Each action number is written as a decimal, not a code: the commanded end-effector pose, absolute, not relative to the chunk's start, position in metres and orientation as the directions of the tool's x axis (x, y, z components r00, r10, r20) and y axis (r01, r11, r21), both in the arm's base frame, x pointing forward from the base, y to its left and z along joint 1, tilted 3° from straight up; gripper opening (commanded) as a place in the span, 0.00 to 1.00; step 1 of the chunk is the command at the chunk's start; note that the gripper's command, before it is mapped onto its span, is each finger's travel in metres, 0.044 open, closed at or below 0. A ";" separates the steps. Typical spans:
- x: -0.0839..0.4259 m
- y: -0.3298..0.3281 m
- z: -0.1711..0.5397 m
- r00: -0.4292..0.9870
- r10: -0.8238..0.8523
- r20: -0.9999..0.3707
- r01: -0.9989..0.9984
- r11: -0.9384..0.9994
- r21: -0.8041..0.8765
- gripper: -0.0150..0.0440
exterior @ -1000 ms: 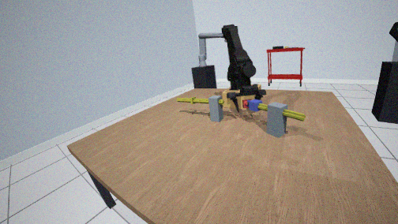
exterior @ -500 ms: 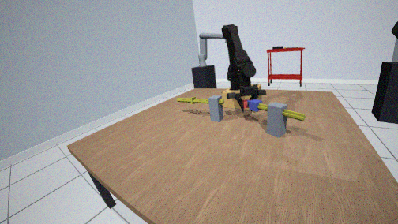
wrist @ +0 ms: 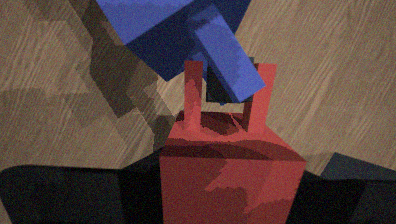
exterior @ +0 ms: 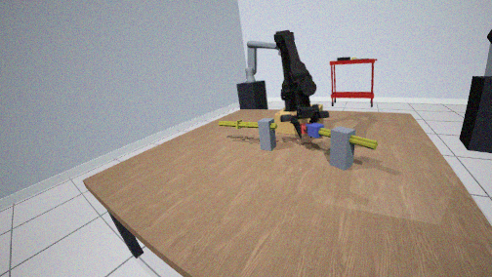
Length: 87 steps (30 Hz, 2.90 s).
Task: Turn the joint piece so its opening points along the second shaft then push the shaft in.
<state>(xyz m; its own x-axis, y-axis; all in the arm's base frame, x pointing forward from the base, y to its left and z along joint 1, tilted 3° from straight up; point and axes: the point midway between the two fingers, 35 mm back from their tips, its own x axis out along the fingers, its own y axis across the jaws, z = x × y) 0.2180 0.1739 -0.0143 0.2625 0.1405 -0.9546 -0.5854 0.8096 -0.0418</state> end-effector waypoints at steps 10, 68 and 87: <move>0.218 0.174 -0.015 0.263 0.141 -0.955 -0.588 0.808 -0.043 0.56; 0.218 0.174 -0.015 0.263 0.141 -0.955 -0.588 0.808 -0.043 0.56; 0.218 0.174 -0.014 0.263 0.141 -0.955 -0.586 0.810 -0.042 0.28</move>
